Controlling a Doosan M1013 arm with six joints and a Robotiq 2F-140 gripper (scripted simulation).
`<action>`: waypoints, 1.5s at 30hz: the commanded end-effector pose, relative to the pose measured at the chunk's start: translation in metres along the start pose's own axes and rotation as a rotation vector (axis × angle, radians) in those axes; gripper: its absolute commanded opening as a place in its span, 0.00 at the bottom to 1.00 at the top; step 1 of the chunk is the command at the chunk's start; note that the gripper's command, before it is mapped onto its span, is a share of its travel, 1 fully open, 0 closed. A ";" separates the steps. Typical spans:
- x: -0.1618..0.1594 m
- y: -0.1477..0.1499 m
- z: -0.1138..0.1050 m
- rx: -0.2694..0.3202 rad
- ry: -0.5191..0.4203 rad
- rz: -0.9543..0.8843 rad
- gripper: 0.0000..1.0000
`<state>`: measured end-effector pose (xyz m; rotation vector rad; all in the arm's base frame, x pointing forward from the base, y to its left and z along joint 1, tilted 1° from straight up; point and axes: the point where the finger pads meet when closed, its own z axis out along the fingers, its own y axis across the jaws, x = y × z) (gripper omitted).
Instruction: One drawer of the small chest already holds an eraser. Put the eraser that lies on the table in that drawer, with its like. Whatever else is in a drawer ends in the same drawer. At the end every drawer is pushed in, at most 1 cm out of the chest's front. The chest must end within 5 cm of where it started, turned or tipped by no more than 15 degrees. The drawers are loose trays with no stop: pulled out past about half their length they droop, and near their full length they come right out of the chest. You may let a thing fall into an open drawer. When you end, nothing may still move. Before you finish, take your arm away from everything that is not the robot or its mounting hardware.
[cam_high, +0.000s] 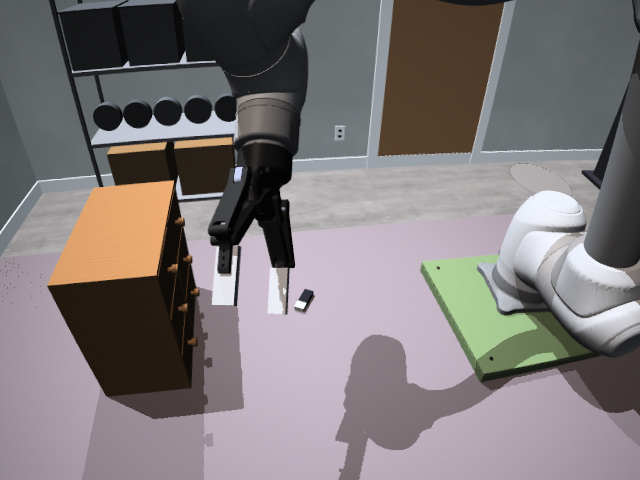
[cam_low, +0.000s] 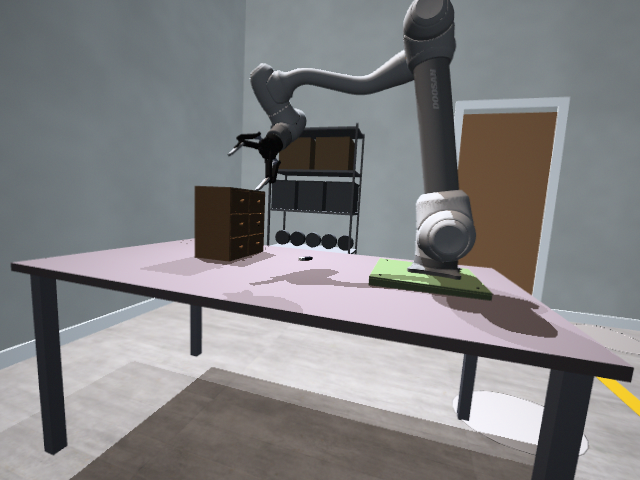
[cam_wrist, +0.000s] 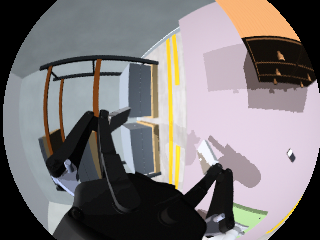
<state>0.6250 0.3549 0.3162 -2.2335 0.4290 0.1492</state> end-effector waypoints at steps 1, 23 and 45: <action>0.005 0.030 -0.028 -0.120 0.011 -0.108 1.00; 0.046 0.190 -0.257 -0.772 0.050 -0.451 1.00; 0.064 0.245 -0.271 -0.881 0.043 -0.478 1.00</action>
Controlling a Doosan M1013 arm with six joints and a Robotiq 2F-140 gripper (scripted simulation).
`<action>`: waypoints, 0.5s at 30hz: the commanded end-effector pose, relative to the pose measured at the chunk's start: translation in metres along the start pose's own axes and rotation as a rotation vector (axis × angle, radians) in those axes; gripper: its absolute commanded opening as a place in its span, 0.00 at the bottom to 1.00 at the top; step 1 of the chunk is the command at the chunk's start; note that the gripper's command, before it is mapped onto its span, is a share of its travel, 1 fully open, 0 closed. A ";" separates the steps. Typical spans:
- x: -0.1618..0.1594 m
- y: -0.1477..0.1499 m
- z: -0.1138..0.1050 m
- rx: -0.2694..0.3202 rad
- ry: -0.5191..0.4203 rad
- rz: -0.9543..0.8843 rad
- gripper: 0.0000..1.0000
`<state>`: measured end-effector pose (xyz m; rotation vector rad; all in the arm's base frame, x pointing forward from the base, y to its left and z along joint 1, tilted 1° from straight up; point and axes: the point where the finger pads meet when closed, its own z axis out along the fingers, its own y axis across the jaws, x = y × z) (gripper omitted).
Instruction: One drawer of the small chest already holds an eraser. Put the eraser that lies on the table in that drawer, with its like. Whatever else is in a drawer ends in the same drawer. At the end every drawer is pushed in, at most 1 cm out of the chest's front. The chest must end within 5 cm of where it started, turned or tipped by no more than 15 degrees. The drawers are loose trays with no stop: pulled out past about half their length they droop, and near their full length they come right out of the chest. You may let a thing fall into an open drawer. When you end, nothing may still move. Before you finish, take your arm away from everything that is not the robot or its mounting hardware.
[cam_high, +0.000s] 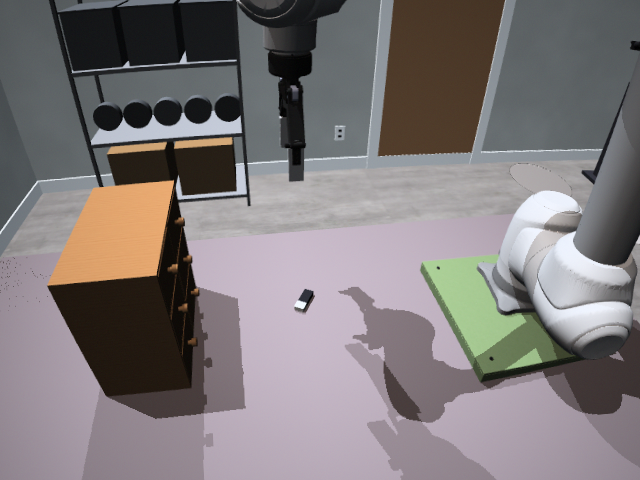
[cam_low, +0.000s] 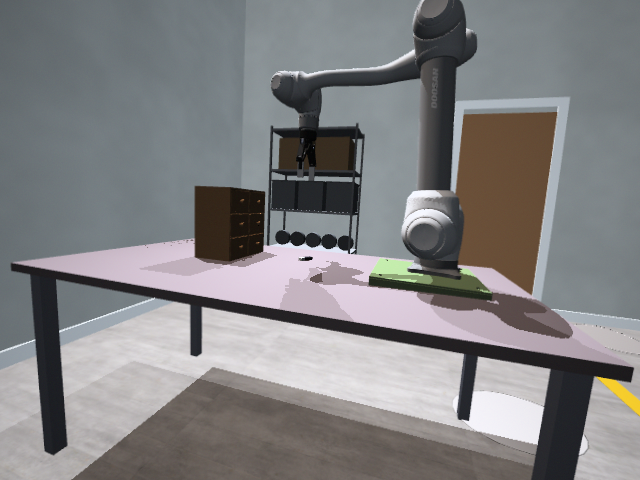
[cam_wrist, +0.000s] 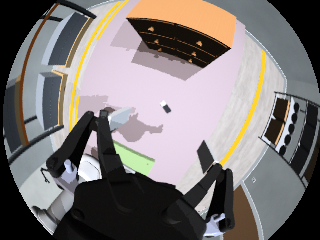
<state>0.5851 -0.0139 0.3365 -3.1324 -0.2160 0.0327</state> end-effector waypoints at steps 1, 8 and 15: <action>0.004 0.001 0.065 0.000 0.000 -0.006 1.00; 0.002 0.000 0.112 0.000 0.000 -0.011 1.00; 0.003 0.000 0.115 0.000 0.013 -0.011 1.00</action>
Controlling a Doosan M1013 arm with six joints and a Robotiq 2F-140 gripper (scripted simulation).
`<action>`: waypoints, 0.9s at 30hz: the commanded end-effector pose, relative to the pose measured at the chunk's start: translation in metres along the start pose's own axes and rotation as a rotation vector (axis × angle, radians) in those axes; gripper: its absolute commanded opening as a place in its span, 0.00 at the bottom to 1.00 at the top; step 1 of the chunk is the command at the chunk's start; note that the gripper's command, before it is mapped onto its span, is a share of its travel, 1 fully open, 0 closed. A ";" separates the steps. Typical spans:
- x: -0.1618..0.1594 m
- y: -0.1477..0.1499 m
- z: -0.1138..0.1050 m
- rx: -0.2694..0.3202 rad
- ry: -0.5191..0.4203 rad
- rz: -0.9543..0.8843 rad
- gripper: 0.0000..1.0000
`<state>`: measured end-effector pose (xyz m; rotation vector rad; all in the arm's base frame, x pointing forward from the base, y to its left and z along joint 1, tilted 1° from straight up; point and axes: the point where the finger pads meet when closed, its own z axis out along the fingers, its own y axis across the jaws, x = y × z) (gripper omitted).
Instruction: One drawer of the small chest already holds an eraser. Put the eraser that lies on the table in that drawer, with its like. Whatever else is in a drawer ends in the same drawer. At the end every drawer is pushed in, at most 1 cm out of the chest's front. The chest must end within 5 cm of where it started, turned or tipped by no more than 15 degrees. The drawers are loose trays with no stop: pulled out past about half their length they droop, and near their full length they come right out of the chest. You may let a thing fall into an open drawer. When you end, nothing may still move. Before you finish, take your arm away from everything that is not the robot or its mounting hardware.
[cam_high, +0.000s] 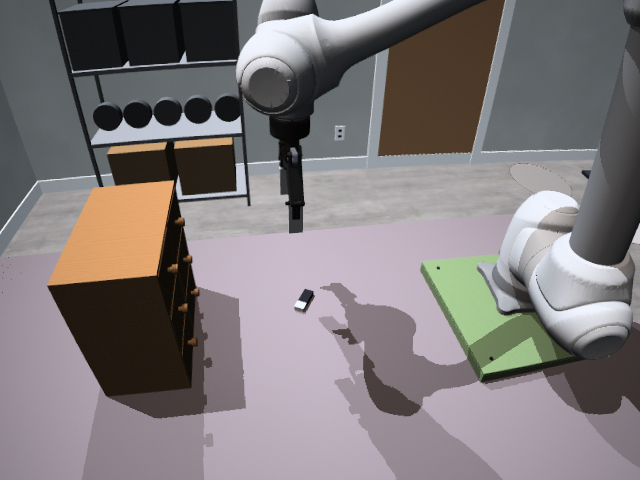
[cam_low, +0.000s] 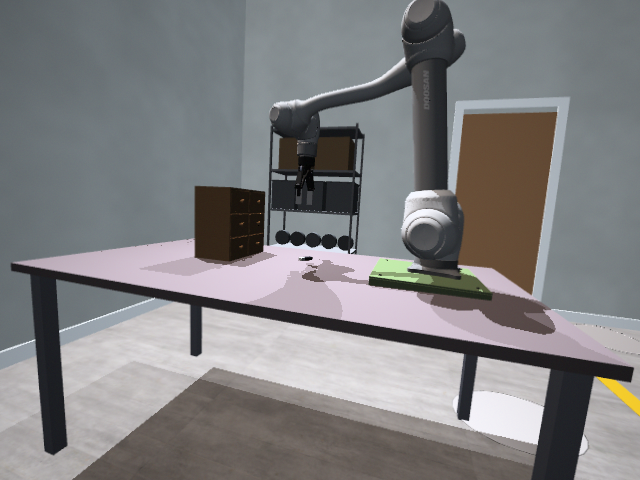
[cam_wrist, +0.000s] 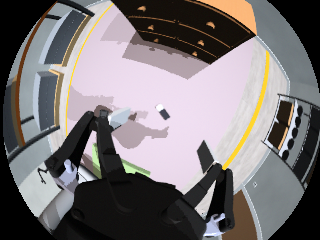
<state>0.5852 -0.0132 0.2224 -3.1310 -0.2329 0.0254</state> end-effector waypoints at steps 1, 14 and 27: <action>0.001 0.000 0.001 0.000 0.015 0.000 1.00; 0.021 0.000 0.021 0.000 0.250 0.000 1.00; 0.055 -0.001 0.054 0.002 0.660 -0.001 1.00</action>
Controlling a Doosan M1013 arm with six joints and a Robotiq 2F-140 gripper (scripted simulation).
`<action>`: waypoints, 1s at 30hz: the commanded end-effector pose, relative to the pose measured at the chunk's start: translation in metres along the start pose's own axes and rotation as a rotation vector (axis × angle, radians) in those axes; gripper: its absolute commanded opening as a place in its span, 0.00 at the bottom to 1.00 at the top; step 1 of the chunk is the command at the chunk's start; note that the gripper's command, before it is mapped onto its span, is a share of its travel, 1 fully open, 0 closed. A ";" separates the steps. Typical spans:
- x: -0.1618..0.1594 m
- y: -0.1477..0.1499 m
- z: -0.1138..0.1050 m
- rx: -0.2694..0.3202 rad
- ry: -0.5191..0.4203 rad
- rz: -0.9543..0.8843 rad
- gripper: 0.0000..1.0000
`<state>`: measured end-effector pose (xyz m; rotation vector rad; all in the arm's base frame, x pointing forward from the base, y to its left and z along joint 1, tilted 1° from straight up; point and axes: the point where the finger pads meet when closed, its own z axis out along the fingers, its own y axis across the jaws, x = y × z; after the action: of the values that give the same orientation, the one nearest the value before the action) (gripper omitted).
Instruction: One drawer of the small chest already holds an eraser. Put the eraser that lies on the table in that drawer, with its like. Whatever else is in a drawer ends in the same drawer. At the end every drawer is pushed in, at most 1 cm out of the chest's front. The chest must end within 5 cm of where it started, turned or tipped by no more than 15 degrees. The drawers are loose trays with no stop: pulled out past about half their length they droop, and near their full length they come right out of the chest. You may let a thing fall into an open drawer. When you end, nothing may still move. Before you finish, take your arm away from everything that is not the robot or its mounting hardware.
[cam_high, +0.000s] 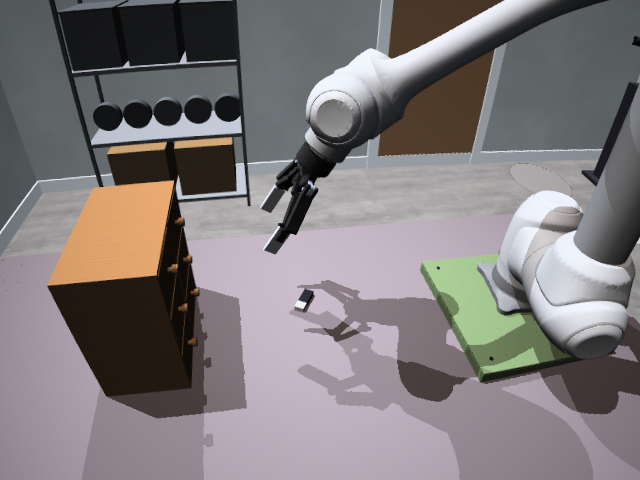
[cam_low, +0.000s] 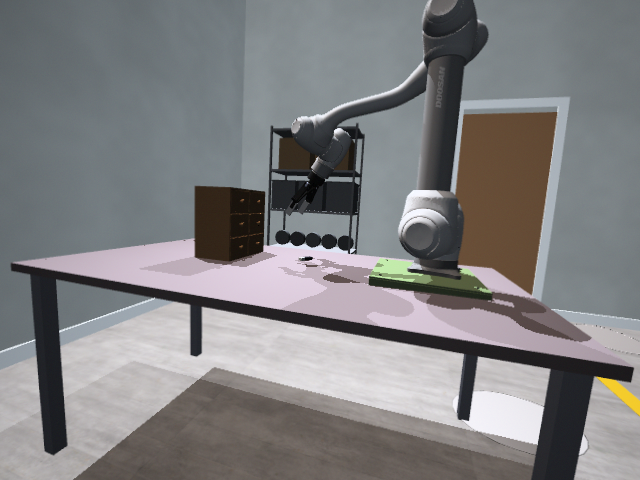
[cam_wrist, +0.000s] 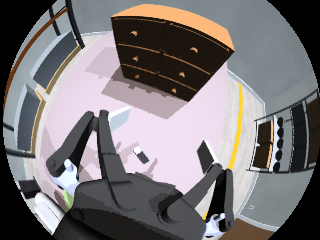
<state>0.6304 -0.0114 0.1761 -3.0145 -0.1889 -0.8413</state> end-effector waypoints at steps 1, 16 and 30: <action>0.004 -0.006 0.015 0.042 0.123 -0.009 1.00; 0.008 -0.008 0.033 0.046 0.285 -0.005 1.00; 0.015 -0.008 0.059 0.032 0.474 0.002 1.00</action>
<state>0.6670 -0.0002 0.1383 -2.9360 -0.1393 -1.1559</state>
